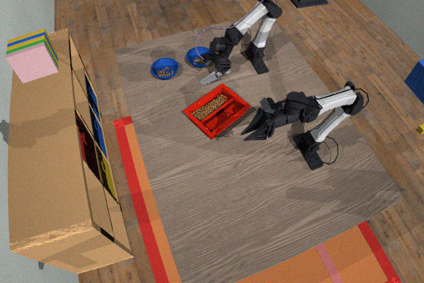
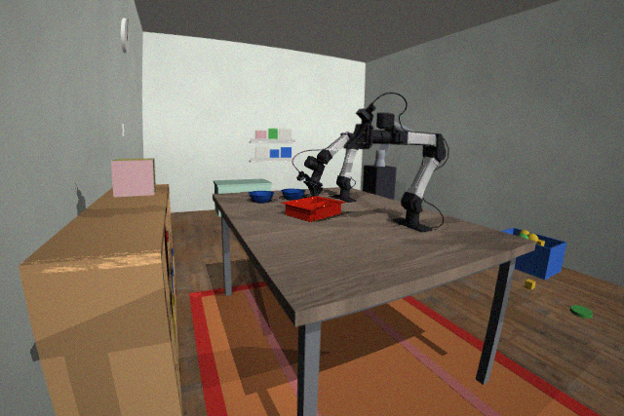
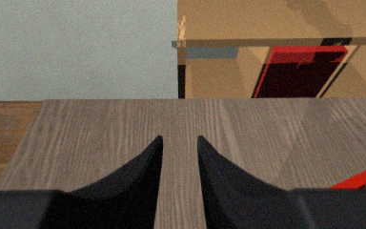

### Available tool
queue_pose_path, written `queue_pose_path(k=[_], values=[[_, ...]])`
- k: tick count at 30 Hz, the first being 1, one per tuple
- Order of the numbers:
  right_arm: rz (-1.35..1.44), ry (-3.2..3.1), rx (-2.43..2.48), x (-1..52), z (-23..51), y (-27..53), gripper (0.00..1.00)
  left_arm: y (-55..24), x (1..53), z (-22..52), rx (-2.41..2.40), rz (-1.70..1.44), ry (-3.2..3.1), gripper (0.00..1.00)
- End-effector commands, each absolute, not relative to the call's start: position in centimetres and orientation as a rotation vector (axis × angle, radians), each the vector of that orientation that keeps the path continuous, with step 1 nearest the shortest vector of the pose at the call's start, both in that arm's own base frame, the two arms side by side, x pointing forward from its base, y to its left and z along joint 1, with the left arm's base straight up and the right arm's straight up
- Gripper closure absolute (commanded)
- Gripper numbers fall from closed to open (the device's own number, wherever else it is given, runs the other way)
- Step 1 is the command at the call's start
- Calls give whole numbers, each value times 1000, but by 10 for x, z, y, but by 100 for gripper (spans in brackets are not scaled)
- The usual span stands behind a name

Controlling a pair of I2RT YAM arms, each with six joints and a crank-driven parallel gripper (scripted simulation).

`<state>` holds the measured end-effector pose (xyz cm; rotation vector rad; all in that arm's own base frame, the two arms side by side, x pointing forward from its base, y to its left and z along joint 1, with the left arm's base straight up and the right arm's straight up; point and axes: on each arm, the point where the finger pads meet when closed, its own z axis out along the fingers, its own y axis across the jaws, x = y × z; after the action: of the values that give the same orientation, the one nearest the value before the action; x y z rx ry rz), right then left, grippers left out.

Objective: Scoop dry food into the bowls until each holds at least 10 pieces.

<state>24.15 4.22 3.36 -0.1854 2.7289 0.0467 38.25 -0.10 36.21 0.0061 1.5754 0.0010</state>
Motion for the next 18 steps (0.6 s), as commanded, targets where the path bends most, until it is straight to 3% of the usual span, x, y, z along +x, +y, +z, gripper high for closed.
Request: queue_pose_path(k=[1, 18], values=[[57, 2661, -183, 257, 45, 44, 65, 0, 384, 396, 3, -1, 1492, 73], [52, 2723, -188, 241, 72, 42, 65, 0, 384, 396, 3, -1, 1492, 73]])
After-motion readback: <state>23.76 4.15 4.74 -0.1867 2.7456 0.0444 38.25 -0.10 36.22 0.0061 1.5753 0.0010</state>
